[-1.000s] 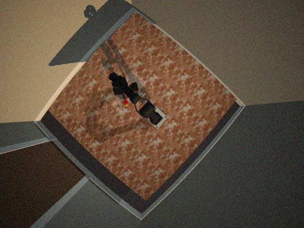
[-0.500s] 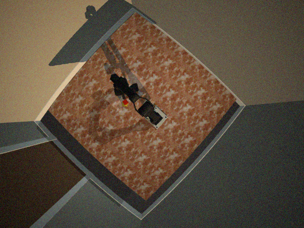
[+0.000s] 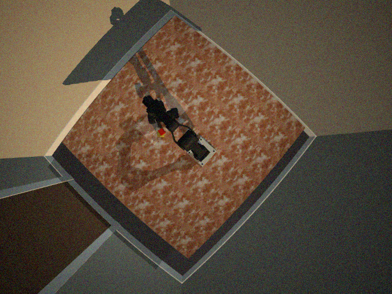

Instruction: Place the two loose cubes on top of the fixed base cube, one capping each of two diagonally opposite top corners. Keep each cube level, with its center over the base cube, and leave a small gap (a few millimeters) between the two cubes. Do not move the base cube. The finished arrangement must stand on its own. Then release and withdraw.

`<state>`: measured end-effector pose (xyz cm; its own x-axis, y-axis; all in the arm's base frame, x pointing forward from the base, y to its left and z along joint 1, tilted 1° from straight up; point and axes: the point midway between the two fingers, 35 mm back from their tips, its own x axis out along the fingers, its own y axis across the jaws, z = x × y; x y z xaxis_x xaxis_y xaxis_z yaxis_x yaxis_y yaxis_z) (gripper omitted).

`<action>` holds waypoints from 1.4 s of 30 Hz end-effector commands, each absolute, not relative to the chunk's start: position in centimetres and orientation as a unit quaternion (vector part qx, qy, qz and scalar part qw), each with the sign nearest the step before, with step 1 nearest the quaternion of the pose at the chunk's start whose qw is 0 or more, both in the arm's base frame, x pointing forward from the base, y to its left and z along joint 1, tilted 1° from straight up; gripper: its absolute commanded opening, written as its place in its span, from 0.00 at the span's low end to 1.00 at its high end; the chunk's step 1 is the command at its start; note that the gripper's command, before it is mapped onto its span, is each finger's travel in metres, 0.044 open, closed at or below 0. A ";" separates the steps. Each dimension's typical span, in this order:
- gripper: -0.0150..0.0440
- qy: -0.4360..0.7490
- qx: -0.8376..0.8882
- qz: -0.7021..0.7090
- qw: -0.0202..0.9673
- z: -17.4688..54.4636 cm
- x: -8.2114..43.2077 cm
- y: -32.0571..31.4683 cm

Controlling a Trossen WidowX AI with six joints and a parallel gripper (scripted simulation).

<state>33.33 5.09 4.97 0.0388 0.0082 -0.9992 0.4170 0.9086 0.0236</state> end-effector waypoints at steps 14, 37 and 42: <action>0.43 0.678 0.158 -0.149 0.702 9.5 33.7 5.2; 0.43 0.679 0.158 -0.148 0.702 15.7 32.9 5.1; 0.43 0.686 0.121 -0.112 0.709 15.7 32.7 5.7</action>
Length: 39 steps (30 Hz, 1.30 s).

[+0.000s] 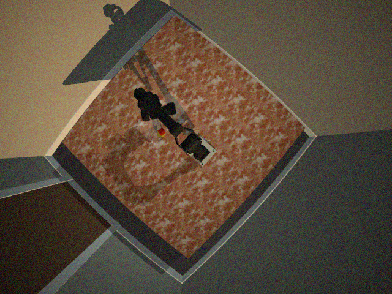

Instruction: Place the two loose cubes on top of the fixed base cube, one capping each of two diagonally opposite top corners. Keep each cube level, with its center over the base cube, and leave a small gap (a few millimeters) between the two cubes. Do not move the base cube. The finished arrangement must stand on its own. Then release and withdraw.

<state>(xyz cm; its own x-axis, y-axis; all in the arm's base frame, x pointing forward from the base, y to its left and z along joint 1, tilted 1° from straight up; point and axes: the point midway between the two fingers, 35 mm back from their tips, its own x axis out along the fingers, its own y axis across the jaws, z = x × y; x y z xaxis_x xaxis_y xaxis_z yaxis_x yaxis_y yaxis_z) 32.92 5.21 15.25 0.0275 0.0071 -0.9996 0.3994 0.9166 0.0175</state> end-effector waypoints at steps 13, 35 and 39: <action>0.43 0.690 -0.076 0.080 0.715 15.5 31.4 8.9; 0.43 0.580 -0.389 0.384 0.604 15.3 28.5 13.8; 0.43 0.545 -0.438 0.433 0.569 15.2 27.8 14.6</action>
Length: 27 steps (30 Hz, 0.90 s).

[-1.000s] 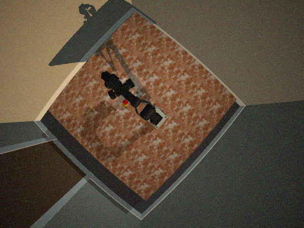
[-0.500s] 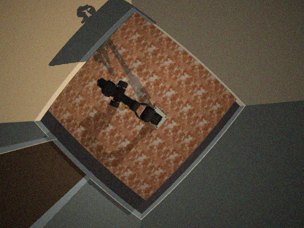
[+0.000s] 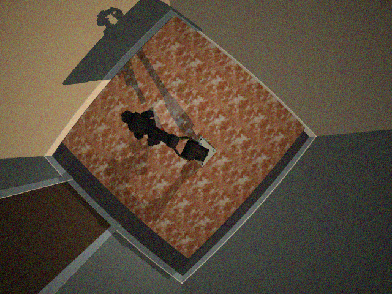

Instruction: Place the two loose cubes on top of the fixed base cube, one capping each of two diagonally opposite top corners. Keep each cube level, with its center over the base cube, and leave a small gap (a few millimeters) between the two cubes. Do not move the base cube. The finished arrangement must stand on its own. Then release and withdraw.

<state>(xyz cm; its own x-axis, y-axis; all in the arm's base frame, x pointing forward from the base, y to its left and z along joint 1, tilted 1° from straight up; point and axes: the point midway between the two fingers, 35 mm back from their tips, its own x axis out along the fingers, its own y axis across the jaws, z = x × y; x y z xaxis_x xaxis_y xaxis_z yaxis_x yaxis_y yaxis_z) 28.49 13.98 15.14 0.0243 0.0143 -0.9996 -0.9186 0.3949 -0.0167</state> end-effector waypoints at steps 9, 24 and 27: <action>0.43 0.481 -0.512 0.504 0.503 15.2 26.8 15.9; 0.43 0.484 -0.499 0.505 0.512 12.8 26.8 15.9; 0.43 0.485 -0.495 0.506 0.515 12.1 26.7 15.8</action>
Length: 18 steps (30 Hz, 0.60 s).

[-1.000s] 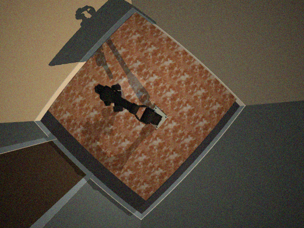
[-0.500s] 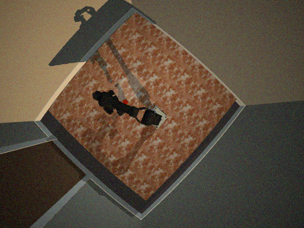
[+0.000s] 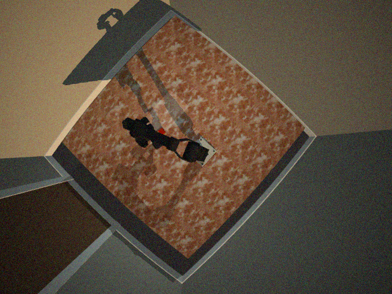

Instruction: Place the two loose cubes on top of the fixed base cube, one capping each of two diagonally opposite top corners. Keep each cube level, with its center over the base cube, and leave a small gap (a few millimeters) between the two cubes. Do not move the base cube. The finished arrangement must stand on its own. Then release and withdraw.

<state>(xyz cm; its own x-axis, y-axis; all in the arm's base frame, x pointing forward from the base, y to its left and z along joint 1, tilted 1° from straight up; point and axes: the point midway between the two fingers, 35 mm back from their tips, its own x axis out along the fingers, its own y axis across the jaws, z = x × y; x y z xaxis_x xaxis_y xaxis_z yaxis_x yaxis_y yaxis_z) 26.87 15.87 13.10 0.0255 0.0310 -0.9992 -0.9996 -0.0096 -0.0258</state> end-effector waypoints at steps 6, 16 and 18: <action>0.43 0.485 -0.494 0.506 0.515 12.1 26.7 15.8; 0.43 0.485 -0.494 0.506 0.515 12.1 26.7 15.8; 0.43 0.484 -0.496 0.505 0.514 11.8 26.7 15.9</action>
<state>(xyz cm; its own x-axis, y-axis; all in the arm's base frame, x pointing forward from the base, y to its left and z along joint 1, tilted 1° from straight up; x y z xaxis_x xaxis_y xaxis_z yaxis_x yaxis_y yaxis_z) 26.75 15.79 12.04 0.0199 0.0376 -0.9991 -0.9998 -0.0055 -0.0202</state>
